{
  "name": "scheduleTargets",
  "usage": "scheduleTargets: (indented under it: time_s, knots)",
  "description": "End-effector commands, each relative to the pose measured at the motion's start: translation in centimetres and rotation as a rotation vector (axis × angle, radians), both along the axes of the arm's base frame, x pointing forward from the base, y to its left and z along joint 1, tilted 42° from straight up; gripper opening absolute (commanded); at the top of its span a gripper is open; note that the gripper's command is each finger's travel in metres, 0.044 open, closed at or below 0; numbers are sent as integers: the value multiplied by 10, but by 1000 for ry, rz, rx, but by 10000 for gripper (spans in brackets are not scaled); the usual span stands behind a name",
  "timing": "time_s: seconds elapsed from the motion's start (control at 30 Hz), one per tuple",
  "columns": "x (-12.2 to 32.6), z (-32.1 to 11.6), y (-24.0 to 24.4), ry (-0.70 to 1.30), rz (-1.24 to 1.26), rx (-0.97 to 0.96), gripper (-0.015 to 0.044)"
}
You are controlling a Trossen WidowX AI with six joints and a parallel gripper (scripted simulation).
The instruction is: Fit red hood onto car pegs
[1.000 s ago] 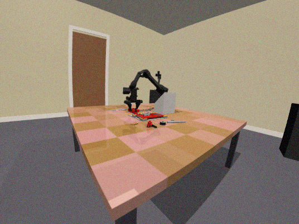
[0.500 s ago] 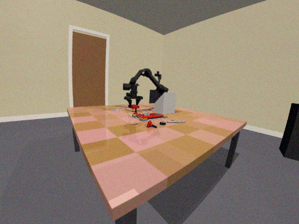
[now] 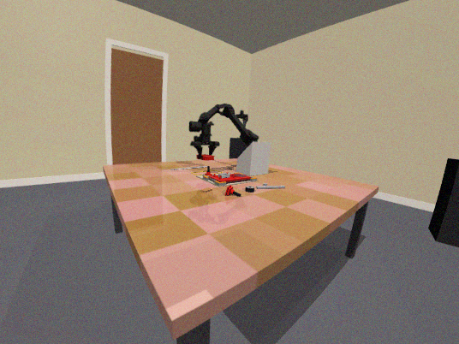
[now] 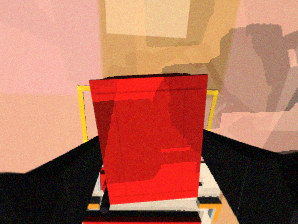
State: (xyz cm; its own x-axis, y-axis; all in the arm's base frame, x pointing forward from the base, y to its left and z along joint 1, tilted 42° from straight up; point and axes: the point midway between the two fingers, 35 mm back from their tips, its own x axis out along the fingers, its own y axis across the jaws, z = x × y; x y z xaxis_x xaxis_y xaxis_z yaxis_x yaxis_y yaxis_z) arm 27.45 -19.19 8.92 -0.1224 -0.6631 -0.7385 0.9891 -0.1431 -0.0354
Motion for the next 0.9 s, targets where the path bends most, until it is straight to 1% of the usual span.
scheduleTargets:
  time_s: [0.0,0.2,0.27,0.87]
  knots:
    - [2,8,4,-8,-3,-8,0]
    - [2,12,8,-8,-3,-7,0]
    - [3,7,8,8,11,3,0]
    - [43,-33,50,254,310,71,0]
